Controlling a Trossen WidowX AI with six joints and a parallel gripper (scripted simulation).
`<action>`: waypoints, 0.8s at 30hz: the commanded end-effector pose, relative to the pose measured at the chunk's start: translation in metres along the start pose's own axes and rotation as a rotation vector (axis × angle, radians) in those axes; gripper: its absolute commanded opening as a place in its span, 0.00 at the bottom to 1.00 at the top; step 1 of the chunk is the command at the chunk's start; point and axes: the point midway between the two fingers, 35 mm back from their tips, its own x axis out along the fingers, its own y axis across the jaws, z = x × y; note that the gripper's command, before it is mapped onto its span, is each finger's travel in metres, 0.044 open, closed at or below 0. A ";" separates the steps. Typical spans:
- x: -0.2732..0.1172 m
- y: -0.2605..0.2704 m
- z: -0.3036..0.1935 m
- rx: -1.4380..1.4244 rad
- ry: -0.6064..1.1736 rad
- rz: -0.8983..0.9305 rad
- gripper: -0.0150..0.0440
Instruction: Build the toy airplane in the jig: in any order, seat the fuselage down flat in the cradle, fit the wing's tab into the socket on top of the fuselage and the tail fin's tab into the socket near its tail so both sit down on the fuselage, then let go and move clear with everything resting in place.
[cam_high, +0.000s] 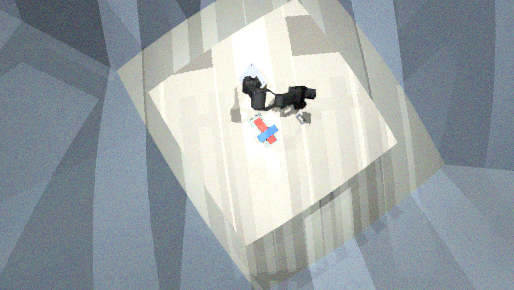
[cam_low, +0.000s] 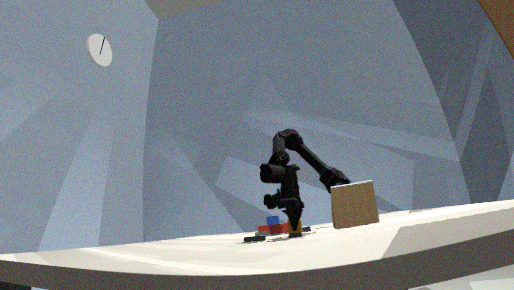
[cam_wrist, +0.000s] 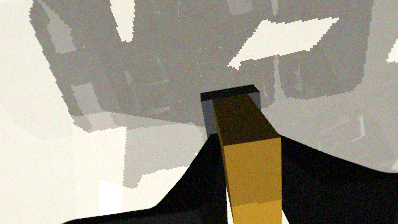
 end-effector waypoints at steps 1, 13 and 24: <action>-0.005 0.003 0.004 0.009 -0.019 0.014 0.25; -0.032 0.012 0.014 0.031 -0.045 0.049 0.25; -0.063 0.012 0.012 0.017 -0.029 0.039 0.25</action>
